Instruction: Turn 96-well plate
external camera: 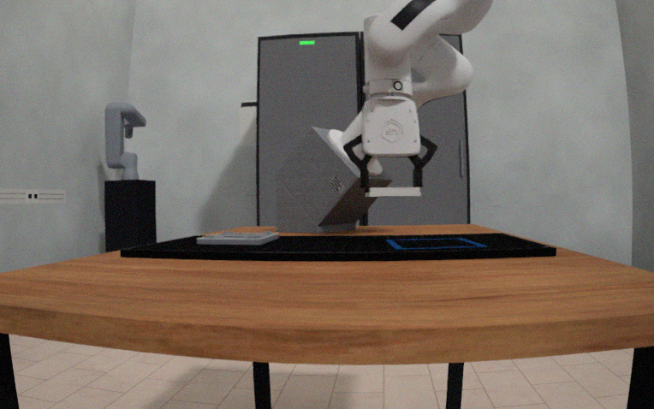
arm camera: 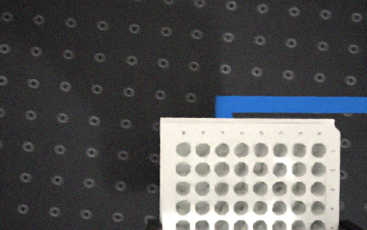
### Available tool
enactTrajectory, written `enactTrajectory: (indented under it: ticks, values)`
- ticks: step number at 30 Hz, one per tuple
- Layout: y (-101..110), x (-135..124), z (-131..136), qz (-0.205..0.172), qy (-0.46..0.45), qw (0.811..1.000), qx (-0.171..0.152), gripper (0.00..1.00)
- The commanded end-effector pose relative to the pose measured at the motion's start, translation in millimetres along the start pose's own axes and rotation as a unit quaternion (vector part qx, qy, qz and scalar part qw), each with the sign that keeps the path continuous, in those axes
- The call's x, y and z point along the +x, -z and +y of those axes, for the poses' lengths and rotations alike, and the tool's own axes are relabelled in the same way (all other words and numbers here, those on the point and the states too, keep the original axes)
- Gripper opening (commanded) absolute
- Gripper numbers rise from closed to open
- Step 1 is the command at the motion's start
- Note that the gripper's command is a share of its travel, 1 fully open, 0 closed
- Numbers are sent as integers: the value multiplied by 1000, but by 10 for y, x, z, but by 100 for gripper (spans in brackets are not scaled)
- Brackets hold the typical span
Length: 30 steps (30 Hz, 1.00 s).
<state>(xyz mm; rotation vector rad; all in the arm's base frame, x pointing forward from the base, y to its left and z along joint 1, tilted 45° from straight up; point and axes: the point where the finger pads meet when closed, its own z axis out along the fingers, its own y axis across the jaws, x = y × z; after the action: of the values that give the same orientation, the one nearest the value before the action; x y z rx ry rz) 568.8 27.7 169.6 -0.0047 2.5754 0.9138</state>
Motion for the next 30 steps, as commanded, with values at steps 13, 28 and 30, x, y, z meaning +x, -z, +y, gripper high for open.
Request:
enactTrajectory:
  ticks: [13,28,30]
  values:
    - [-9,-114,426,-1,0,1000,0,0]
    - [-19,-182,699,-1,0,1000,0,0]
    - [-19,-182,699,-1,0,1000,0,0]
